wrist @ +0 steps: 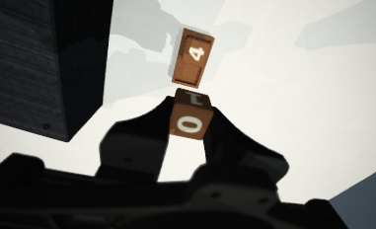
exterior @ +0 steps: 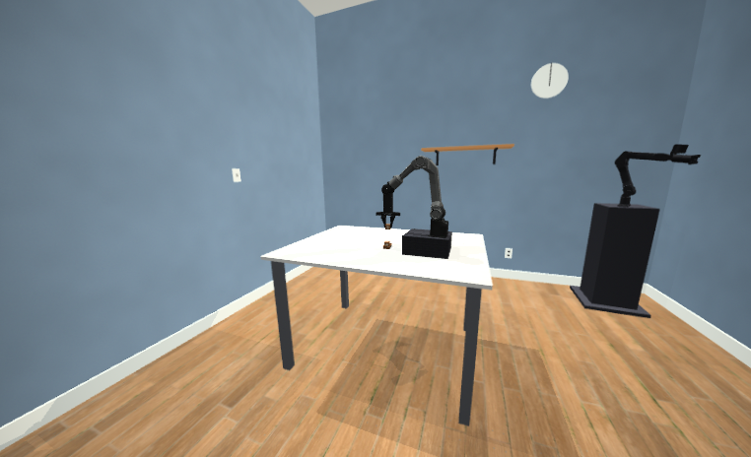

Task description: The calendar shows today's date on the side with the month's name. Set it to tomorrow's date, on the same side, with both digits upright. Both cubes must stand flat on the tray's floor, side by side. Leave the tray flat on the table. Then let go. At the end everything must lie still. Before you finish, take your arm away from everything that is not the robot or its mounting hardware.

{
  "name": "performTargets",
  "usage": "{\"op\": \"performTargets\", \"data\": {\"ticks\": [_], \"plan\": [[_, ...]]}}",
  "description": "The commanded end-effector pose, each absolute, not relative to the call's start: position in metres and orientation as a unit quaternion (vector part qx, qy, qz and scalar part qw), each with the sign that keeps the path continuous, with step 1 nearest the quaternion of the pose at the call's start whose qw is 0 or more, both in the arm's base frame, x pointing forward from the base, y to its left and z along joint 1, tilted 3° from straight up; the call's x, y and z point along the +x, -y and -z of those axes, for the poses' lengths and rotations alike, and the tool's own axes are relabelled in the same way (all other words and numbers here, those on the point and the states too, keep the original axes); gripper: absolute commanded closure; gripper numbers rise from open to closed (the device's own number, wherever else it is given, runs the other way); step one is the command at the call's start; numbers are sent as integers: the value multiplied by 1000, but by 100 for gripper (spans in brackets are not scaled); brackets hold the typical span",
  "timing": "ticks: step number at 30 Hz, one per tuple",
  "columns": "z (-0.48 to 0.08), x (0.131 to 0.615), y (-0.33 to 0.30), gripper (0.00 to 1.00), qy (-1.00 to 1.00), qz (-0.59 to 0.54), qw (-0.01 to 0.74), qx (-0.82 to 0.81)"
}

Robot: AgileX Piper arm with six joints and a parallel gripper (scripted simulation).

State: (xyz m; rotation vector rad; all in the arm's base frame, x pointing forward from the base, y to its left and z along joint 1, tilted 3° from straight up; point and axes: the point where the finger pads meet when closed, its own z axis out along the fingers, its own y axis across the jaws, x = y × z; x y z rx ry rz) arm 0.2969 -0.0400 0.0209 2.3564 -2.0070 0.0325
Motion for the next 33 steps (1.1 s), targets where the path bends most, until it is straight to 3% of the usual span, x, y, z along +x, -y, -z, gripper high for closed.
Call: {"op": "performTargets", "data": {"ticks": [1, 11, 22, 33], "plan": [[-21, 297, 39, 66, 648, -11, 22, 761], [-19, 297, 30, 66, 690, -11, 22, 723], [-15, 296, -3, 66, 826, -15, 20, 564], [-9, 286, -54, 66, 965, -21, 14, 260]]}}
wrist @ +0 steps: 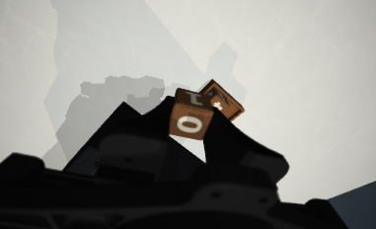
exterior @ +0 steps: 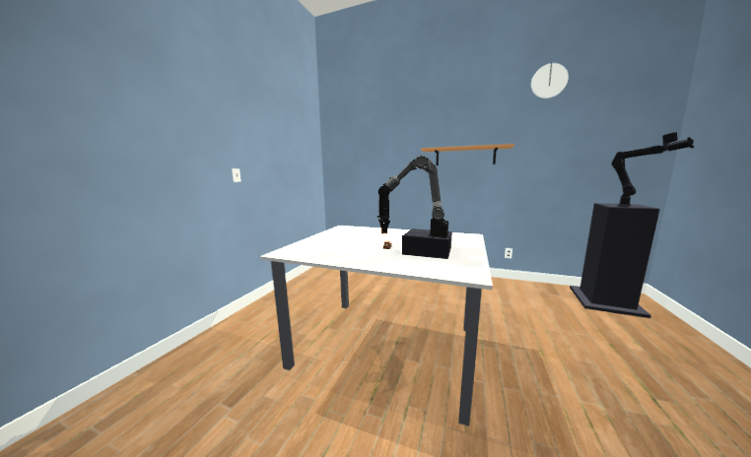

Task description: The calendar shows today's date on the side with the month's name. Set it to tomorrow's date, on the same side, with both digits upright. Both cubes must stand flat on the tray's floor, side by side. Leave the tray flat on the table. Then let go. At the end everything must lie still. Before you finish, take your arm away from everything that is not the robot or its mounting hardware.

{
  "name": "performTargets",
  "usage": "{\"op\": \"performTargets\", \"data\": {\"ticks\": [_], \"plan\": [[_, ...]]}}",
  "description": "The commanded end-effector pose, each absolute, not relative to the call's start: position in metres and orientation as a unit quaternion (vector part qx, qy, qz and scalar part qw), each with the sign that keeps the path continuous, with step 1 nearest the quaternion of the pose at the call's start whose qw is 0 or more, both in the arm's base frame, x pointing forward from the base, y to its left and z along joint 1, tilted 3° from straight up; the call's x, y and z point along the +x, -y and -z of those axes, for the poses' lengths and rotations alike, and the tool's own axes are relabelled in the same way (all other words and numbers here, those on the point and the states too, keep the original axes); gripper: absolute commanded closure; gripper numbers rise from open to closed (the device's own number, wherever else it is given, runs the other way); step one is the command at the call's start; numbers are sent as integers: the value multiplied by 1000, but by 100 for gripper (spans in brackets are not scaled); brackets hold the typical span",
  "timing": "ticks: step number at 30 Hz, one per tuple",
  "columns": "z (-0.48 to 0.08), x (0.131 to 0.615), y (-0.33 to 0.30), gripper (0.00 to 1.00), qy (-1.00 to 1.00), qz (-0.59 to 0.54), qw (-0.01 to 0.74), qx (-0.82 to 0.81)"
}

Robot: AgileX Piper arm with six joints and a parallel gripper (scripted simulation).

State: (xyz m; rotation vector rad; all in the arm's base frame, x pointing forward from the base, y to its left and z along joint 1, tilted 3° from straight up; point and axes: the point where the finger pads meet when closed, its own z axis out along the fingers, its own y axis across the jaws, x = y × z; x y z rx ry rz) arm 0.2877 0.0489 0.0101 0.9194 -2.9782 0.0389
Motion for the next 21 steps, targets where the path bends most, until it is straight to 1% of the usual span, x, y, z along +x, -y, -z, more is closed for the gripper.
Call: {"op": "performTargets", "data": {"ticks": [1, 4, 6, 11, 21], "plan": [[-8, 285, -58, 66, 972, -22, 13, 235], [-7, 282, -68, 66, 985, -22, 12, 171], [-7, 282, -68, 66, 985, -22, 12, 171], [-6, 278, -78, 66, 994, -23, 10, 102], [-6, 277, -81, 66, 996, -23, 9, 81]]}}
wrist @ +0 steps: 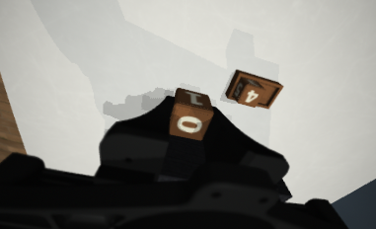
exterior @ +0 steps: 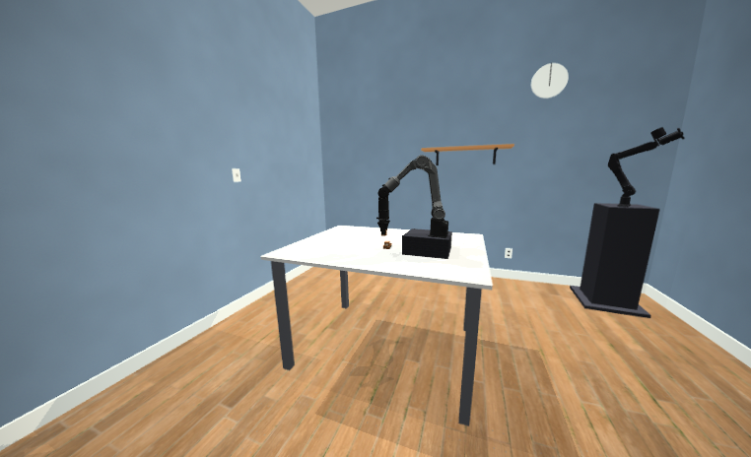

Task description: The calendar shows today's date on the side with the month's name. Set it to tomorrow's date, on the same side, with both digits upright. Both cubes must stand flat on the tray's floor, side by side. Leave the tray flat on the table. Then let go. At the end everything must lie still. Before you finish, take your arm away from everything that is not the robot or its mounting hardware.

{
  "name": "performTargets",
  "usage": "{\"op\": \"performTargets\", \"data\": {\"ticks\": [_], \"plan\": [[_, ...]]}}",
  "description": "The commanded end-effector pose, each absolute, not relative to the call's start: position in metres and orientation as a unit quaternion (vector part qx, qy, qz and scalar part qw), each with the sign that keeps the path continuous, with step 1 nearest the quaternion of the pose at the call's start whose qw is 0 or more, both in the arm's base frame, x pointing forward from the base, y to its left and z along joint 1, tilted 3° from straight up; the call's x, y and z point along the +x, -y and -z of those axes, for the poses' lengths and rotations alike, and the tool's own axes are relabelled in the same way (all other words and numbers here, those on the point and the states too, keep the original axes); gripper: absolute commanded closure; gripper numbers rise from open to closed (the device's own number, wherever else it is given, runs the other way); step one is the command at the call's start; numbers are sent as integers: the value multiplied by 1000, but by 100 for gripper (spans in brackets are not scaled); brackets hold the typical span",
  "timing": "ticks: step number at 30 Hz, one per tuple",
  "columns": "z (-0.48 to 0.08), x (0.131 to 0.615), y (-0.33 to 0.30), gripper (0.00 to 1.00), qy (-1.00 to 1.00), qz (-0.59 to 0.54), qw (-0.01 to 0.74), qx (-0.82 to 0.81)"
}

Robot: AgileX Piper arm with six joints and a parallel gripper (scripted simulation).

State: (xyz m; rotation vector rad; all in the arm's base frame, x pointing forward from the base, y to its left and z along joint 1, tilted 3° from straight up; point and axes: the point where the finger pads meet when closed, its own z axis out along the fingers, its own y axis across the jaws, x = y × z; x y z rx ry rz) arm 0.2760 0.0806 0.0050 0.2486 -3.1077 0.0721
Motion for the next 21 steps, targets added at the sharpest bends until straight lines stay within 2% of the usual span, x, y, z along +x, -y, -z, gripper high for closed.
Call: {"op": "performTargets", "data": {"ticks": [1, 21], "plan": [[-6, 277, -81, 66, 996, -23, 9, 81], [11, 277, -80, 66, 996, -24, 10, 80]]}}
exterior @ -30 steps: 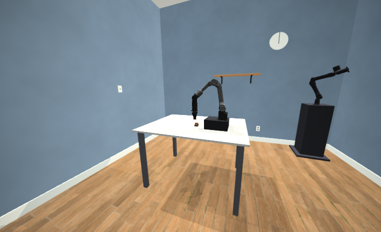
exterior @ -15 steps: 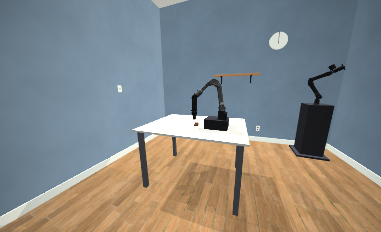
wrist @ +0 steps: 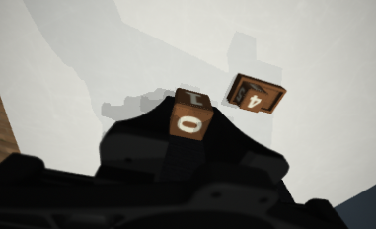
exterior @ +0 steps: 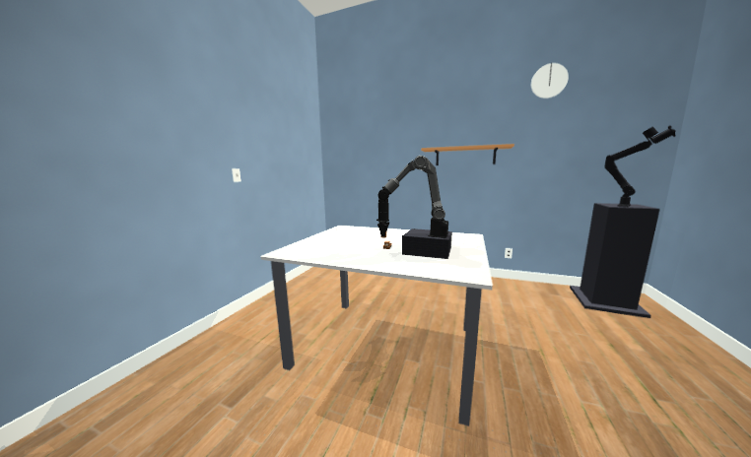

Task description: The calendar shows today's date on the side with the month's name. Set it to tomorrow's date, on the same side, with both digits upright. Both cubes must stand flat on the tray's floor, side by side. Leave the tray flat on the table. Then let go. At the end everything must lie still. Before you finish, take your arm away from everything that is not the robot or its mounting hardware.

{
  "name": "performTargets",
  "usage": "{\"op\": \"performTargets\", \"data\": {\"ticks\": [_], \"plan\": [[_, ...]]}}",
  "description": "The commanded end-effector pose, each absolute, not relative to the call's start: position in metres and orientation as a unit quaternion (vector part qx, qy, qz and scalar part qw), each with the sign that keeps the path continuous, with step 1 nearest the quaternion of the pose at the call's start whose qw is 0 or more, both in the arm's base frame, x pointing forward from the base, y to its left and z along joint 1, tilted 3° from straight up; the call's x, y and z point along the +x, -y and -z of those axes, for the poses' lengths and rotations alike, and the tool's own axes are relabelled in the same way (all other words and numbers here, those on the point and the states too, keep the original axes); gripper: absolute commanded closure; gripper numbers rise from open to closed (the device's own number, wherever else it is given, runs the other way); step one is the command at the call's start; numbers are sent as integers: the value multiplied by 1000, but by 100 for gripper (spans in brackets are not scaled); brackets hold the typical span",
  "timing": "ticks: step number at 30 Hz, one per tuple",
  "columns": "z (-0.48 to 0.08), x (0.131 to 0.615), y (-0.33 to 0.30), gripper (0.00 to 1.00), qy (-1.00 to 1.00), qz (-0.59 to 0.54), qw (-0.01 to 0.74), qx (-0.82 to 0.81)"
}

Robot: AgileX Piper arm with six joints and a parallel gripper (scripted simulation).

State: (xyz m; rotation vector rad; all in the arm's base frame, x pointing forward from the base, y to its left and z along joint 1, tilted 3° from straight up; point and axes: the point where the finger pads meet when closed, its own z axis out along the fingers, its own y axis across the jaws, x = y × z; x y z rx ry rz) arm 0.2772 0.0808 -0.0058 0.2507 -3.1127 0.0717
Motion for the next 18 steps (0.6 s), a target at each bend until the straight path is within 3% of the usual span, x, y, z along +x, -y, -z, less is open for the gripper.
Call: {"op": "performTargets", "data": {"ticks": [1, 18], "plan": [[14, 277, -80, 66, 996, -24, 10, 80], [80, 275, -78, 66, 996, -24, 10, 80]]}}
